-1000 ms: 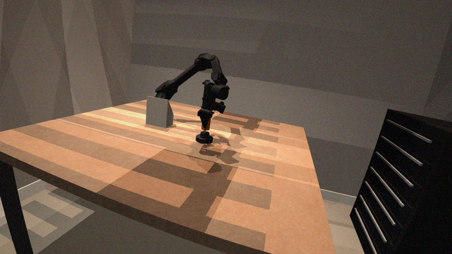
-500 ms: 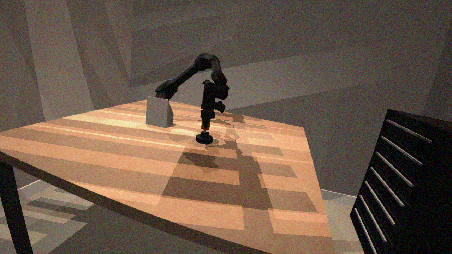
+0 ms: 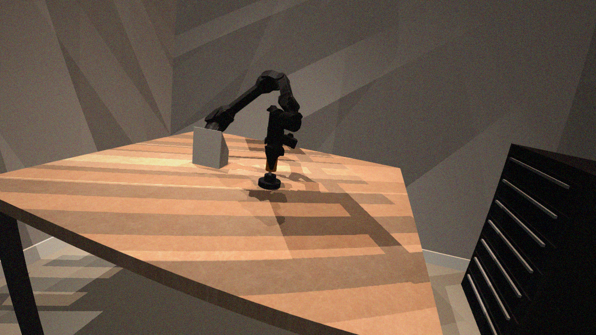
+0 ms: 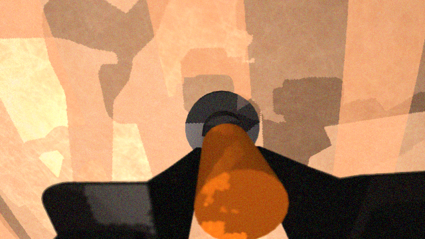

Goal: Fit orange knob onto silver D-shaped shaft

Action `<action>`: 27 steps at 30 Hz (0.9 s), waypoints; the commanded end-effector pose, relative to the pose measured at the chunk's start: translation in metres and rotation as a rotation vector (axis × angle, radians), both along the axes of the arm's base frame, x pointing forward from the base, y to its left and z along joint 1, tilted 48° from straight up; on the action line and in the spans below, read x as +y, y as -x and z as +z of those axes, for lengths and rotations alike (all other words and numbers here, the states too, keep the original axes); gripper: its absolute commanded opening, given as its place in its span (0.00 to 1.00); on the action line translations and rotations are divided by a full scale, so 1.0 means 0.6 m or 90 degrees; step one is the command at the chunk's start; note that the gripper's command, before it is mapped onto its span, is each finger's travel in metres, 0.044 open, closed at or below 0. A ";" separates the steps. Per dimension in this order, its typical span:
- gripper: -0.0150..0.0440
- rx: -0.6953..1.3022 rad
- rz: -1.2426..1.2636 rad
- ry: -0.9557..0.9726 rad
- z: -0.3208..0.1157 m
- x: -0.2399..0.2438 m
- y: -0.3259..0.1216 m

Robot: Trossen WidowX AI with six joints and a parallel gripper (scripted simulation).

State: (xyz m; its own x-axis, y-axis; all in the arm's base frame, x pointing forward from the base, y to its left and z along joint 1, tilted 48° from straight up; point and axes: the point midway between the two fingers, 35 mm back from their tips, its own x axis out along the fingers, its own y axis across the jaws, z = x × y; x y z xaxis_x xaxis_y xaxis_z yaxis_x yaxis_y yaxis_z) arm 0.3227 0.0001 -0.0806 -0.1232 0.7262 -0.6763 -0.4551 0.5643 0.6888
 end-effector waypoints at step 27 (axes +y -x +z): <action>0.25 -0.099 0.090 -0.019 -0.001 0.001 0.001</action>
